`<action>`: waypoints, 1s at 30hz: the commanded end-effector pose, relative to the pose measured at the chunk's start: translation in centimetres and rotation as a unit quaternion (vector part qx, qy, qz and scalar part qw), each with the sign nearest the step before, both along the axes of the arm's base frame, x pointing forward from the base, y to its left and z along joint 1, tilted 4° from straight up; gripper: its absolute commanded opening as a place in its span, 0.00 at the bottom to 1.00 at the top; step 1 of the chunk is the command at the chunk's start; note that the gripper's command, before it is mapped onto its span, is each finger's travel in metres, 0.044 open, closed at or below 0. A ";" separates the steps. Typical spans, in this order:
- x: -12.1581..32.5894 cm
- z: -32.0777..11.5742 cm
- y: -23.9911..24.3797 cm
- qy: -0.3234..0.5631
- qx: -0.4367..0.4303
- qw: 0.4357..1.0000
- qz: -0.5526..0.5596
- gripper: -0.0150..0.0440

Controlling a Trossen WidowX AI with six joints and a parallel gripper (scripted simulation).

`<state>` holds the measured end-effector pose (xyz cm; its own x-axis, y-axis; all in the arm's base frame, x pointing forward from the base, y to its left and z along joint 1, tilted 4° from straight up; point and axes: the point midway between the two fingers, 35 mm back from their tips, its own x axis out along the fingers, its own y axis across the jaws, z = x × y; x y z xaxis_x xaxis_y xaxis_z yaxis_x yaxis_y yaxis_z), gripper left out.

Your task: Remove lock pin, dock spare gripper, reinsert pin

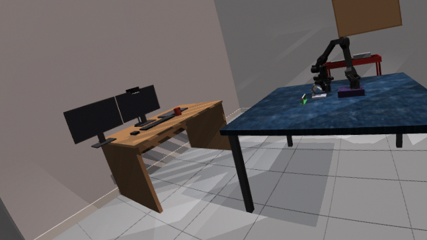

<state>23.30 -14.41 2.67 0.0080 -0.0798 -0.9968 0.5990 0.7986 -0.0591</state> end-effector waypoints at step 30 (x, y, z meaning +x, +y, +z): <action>-0.3 0.2 0.2 0.006 0.003 1.000 0.000 1.00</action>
<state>22.95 -14.26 1.87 -0.0097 -0.0697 -0.9975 0.5972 0.7997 -0.0617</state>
